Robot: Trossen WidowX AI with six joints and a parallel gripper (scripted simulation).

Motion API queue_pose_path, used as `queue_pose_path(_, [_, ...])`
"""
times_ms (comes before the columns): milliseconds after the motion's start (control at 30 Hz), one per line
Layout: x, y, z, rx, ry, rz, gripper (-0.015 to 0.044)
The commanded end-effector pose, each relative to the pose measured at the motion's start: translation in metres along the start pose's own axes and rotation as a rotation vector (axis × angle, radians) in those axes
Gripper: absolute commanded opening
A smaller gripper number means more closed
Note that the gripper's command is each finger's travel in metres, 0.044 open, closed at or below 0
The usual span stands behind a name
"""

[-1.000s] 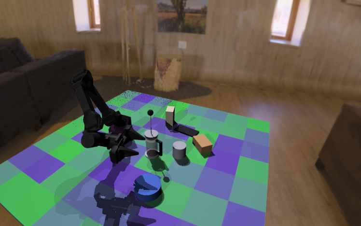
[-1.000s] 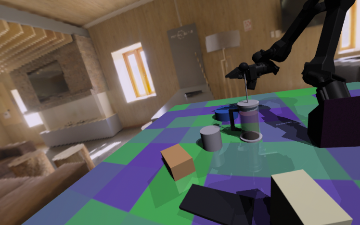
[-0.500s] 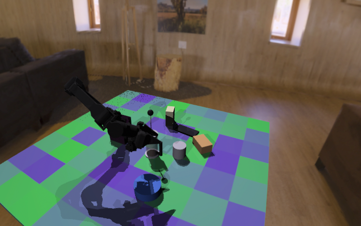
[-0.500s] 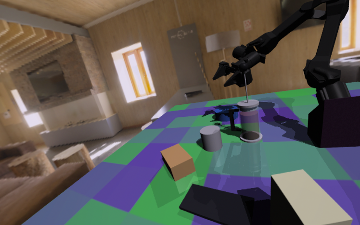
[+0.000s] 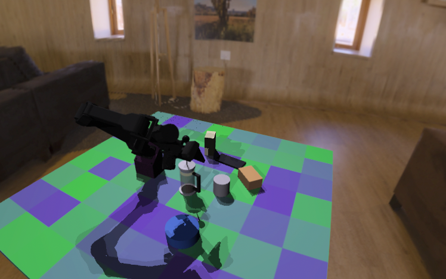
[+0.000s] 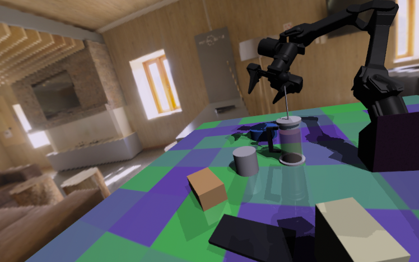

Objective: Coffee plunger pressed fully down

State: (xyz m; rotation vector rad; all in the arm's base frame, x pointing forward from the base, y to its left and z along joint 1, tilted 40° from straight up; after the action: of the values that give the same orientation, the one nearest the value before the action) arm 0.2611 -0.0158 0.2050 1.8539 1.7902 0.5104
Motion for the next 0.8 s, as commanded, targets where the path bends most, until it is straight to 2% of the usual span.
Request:
queue_pose_path(0, [0.008,0.008,-0.007,-0.015,-0.012,-0.093,0.044])
queue_pose_path(233, [0.032,-0.005,-0.011,0.117,-0.114,-0.358,0.044])
queue_pose_path(467, [0.073,-0.038,-0.027,0.234,-0.248,-0.749,0.044])
queue_pose_path(633, [0.098,-0.058,-0.046,0.231,-0.387,-1.043,0.044])
queue_pose_path(767, [0.116,-0.069,-0.065,0.159,-0.513,-1.288,0.044])
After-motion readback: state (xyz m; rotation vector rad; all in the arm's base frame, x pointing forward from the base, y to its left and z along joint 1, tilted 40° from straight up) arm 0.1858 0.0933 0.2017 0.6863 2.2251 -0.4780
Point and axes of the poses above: the point midway between the two fingers, 35 mm back from their tips, its own z axis out along the fingers, its own y axis across the jaws, x = y × z, the point moved 5 cm from there along -z, back along the fingers, and after that the axes turned 3 degrees about -z, right-handed, at the moved point
